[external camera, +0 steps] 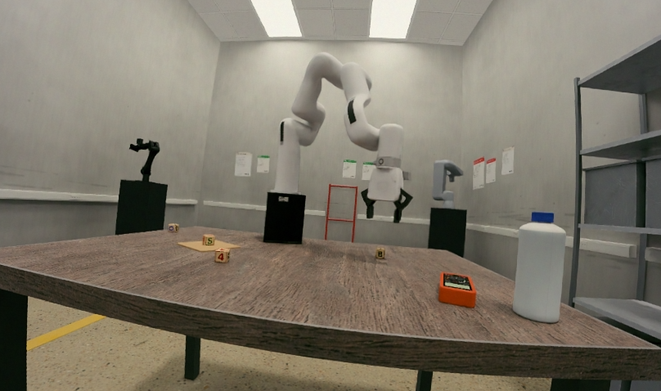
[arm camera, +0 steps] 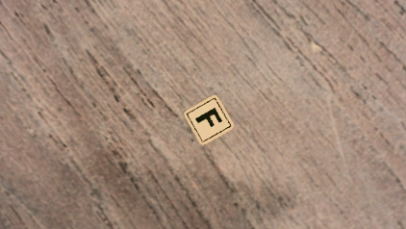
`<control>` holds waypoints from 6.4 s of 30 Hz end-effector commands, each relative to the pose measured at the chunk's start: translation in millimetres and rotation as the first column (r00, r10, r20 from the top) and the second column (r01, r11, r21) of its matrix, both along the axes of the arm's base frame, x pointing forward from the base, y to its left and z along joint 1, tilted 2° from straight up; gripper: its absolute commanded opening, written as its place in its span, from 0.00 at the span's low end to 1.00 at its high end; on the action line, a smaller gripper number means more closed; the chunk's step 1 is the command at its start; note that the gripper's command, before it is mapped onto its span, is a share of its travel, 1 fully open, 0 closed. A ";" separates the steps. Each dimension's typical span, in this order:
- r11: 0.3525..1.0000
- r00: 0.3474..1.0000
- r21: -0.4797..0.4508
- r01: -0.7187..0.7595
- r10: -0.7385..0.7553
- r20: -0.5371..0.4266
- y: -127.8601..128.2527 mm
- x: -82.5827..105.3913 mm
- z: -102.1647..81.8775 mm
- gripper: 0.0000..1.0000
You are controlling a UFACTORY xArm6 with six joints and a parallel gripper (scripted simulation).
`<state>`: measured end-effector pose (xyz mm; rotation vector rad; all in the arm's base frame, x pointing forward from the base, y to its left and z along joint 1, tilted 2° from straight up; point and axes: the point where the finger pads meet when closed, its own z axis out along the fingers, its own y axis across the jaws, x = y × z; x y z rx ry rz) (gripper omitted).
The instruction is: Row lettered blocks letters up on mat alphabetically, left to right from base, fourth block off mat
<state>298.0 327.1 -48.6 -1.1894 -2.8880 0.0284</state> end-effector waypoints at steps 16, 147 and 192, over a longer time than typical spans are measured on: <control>0.999 0.998 0.023 -0.026 0.025 0.056 2.6 -0.3 1.4 1.00; 1.000 0.998 0.013 -0.024 0.024 0.059 -460.6 176.9 5.4 1.00; 1.000 0.998 0.011 -0.024 0.023 0.057 -563.1 0.6 2.8 1.00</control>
